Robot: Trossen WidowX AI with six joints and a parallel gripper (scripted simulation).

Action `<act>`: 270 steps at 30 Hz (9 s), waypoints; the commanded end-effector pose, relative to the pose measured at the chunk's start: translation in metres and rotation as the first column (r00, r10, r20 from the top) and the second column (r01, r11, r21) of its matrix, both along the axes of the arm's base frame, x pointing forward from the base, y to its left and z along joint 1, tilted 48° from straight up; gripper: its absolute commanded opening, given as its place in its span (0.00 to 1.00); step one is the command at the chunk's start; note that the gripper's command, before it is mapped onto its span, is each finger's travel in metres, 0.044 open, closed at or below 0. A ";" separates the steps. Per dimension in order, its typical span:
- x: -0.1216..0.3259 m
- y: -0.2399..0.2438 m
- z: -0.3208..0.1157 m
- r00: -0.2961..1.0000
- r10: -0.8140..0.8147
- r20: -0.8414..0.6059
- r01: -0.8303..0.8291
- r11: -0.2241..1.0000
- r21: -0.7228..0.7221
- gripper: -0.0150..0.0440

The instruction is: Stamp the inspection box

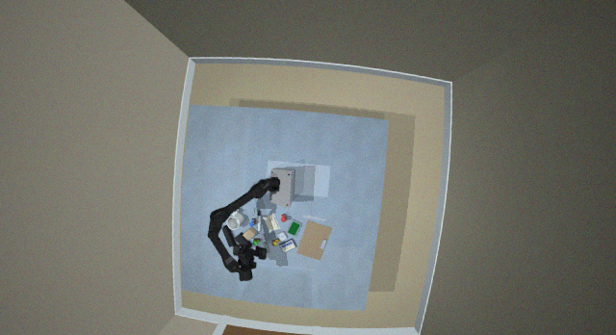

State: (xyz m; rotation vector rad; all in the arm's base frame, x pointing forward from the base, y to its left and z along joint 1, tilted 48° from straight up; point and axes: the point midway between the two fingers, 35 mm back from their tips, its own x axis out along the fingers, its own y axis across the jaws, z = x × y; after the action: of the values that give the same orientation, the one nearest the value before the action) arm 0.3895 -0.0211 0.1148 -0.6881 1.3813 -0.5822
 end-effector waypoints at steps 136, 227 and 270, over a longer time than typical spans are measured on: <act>0.002 -0.020 -0.018 1.000 -0.002 -0.001 0.002 1.000 -0.003 0.25; -0.089 0.134 -0.143 1.000 0.003 -0.011 -0.003 1.000 0.023 0.25; -0.116 0.135 -0.184 1.000 0.000 -0.007 0.000 1.000 0.005 0.25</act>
State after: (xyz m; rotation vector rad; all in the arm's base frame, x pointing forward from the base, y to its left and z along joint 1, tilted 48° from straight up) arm 0.2731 0.1156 -0.0677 -0.6792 1.3895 -0.5793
